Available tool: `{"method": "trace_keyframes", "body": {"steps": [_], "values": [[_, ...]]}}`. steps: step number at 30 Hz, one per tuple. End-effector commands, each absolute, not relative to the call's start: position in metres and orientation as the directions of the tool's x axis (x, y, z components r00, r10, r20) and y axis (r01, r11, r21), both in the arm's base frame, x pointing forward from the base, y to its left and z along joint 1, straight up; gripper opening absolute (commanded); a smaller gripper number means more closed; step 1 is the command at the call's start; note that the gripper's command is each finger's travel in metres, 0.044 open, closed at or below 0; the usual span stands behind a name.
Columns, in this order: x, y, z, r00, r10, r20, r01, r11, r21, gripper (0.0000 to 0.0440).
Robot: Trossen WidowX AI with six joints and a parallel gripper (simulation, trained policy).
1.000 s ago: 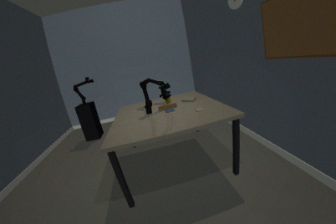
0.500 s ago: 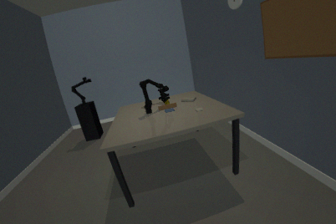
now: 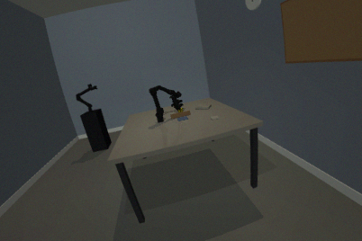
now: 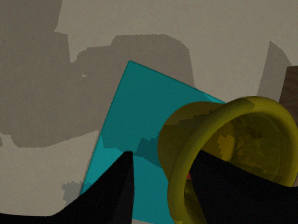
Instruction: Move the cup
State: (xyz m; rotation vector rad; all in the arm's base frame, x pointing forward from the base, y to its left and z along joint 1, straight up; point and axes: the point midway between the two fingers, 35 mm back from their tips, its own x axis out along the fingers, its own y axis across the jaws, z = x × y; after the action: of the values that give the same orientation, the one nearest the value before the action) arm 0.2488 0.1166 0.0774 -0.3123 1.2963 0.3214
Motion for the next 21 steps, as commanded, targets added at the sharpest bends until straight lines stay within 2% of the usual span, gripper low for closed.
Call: {"method": "trace_keyframes", "body": {"steps": [1,21], "values": [[0.249,0.117,0.081,0.256,0.073,-0.964,-0.399,0.916,-0.037,0.0143],[0.235,0.113,0.116,0.322,0.161,-0.933,-0.374,0.927,0.031,0.0227]]}}
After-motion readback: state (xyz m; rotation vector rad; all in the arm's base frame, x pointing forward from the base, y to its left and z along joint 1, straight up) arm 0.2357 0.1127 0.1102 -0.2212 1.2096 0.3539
